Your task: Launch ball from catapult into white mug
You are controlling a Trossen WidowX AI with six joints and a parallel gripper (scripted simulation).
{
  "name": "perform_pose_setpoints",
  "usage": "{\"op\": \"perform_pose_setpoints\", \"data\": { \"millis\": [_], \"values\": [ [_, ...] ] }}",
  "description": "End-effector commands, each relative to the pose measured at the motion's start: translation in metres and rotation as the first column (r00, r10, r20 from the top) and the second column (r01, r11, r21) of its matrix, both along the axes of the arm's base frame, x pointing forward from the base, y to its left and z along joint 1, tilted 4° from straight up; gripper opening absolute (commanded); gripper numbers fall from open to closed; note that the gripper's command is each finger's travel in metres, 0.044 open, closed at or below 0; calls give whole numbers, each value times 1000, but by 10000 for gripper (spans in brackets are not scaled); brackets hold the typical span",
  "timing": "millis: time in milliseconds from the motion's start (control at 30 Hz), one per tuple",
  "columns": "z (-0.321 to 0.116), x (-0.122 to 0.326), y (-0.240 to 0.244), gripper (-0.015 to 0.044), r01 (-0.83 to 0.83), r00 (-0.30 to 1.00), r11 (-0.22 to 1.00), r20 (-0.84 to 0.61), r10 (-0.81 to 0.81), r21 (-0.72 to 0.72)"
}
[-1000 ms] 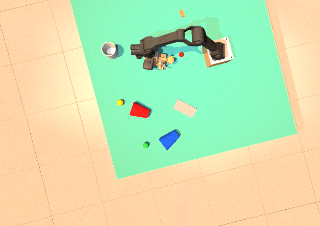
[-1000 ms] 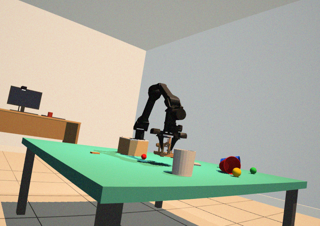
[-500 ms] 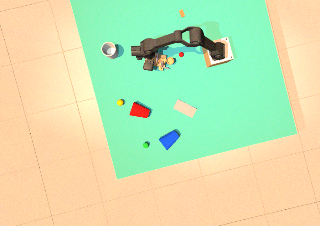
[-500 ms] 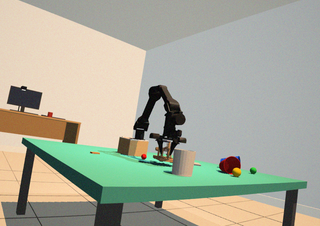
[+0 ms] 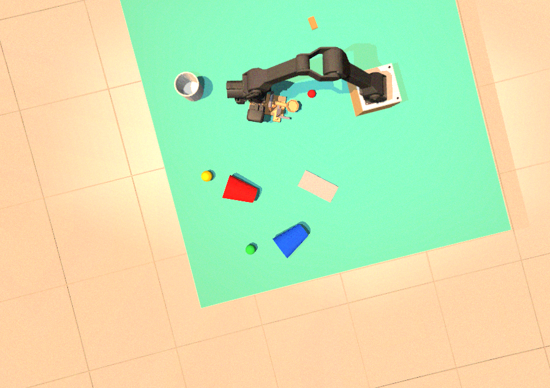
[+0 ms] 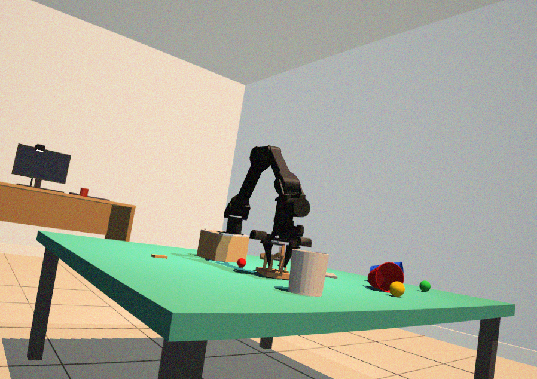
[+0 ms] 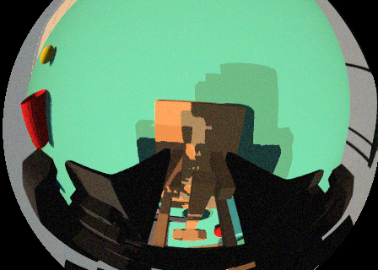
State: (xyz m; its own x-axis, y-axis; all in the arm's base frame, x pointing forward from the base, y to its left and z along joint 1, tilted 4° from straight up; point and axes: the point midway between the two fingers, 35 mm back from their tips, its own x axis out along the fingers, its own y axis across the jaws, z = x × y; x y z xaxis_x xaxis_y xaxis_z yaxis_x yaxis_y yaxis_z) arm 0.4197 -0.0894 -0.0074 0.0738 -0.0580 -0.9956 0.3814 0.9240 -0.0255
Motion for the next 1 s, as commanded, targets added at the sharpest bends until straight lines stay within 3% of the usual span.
{"op": "perform_pose_setpoints", "data": {
  "millis": [0,100,567,667,833,967],
  "values": [
    [1,0,0,0,0,1000,1000,2,0,-1],
    [1,0,0,0,0,1000,1000,2,0,-1],
    [1,0,0,368,0,1000,1000,2,0,-1],
    [25,1,1,440,0,1000,1000,2,0,-1],
    [98,-8,6,440,0,1000,1000,3,0,0],
    [82,-5,5,440,-6,1000,1000,1,6,0]
  ]
}}
